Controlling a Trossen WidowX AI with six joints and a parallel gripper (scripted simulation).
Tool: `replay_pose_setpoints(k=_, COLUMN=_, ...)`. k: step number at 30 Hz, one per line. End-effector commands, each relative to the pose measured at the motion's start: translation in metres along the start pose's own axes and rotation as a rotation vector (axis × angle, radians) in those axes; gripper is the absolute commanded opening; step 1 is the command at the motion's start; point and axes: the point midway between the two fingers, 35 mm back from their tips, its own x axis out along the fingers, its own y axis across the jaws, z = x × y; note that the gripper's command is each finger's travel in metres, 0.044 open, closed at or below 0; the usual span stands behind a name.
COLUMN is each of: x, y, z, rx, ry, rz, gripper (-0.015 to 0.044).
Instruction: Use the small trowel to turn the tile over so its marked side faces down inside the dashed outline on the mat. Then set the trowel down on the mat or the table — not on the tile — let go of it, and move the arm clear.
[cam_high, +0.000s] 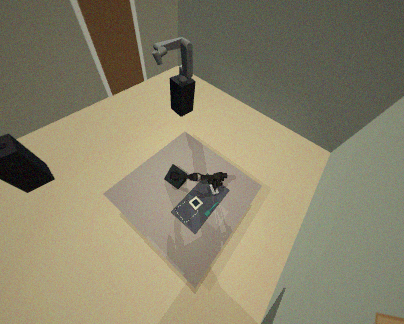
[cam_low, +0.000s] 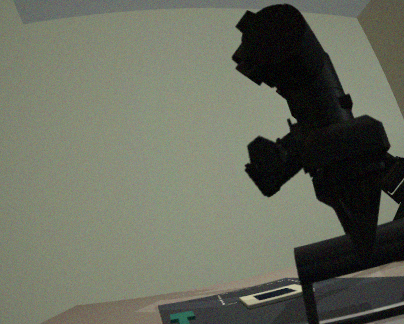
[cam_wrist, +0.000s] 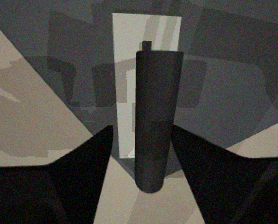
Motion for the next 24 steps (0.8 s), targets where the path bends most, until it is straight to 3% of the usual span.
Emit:
replay_pose_setpoints(k=1, x=0.0033, y=0.0001, z=-0.0010, rx=-0.011, ry=-0.003, rz=-0.006, gripper=0.0237)
replay_pose_setpoints(k=17, x=0.0033, y=0.0001, z=-0.0010, rx=-0.011, ry=-0.003, rz=-0.006, gripper=0.0130)
replay_pose_setpoints(k=24, x=0.0033, y=0.0001, z=-0.0010, rx=-0.016, ry=-0.003, rz=-0.006, gripper=0.0130)
